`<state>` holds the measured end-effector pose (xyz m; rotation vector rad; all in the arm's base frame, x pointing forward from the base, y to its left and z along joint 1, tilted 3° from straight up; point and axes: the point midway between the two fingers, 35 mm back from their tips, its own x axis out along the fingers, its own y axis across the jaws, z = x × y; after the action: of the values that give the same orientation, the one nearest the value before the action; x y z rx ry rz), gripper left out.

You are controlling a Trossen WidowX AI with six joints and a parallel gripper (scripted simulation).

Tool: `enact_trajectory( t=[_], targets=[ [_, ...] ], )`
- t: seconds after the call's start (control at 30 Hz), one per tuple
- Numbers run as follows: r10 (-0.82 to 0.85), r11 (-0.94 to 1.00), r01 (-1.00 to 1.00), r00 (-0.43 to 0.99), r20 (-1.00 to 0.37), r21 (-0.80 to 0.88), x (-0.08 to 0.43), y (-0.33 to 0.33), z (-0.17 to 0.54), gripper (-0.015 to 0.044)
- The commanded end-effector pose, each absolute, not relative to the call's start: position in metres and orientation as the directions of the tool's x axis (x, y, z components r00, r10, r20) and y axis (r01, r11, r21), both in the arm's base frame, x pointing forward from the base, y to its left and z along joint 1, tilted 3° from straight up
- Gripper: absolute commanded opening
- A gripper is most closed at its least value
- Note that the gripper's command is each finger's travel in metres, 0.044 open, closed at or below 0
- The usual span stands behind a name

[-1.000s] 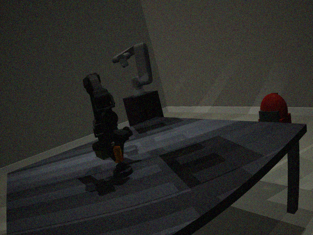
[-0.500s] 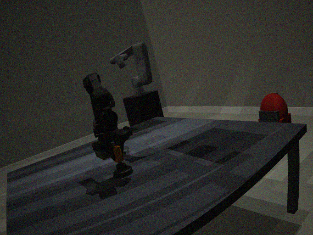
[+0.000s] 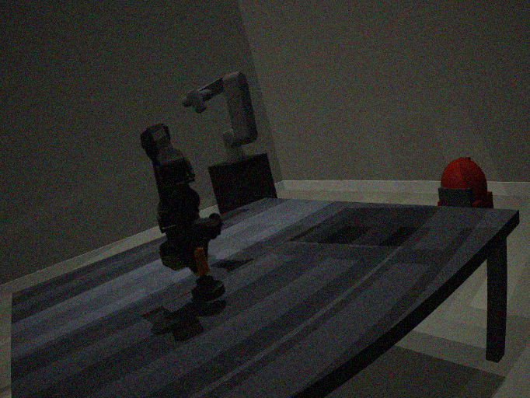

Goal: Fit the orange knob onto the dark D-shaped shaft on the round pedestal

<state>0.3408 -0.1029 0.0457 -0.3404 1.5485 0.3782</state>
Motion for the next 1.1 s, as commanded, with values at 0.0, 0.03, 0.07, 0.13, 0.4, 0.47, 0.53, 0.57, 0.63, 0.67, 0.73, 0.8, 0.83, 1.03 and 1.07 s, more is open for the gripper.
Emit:
enact_trajectory(
  t=[0.0, 0.03, 0.07, 0.13, 0.4, 0.47, 0.53, 0.57, 0.63, 0.67, 0.73, 0.8, 0.83, 1.03, 1.07],
  targets=[
    [0.018, 0.893, -0.449, -0.011, -1.000, 0.021, 0.3415, -0.1035, 0.0454, 0.0000],
    [0.018, 0.893, -0.449, -0.011, -1.000, 0.021, 0.3415, -0.1035, 0.0454, 0.0000],
    [0.018, 0.893, -0.449, -0.011, -1.000, 0.021, 0.3415, -0.1035, 0.0454, 0.0000],
    [0.018, 0.893, -0.449, -0.011, -1.000, 0.021, 0.3416, -0.1034, 0.0449, 0.0000],
    [0.018, 0.893, -0.449, -0.011, -1.000, 0.021, 0.3415, -0.1030, 0.0485, 0.0000],
    [0.018, 0.893, -0.449, -0.011, -1.000, 0.021, 0.3411, -0.1029, 0.0496, 0.0000],
    [0.018, 0.882, -0.471, -0.011, -1.000, 0.021, 0.3411, -0.1029, 0.0496, 0.0000],
    [0.018, 0.868, -0.496, -0.011, -1.000, 0.021, 0.3410, -0.1029, 0.0496, 0.0000],
    [0.018, 0.831, -0.556, -0.011, -1.000, 0.021, 0.3406, -0.1029, 0.0492, 0.0000],
    [0.018, 0.806, -0.592, -0.011, -1.000, 0.021, 0.3401, -0.1029, 0.0486, 0.0000],
    [0.018, 0.781, -0.625, -0.011, -1.000, 0.021, 0.3393, -0.1030, 0.0470, 0.0000],
    [0.018, 0.781, -0.625, -0.011, -1.000, 0.021, 0.3396, -0.1031, 0.0467, 0.0000],
    [0.018, 0.781, -0.625, -0.011, -1.000, 0.021, 0.3396, -0.1032, 0.0468, 0.0000],
    [0.018, 0.781, -0.625, -0.011, -1.000, 0.021, 0.3419, -0.1037, 0.0474, 0.0000],
    [0.018, 0.781, -0.625, -0.011, -1.000, 0.021, 0.3421, -0.1036, 0.0475, 0.0000]
  ],
)
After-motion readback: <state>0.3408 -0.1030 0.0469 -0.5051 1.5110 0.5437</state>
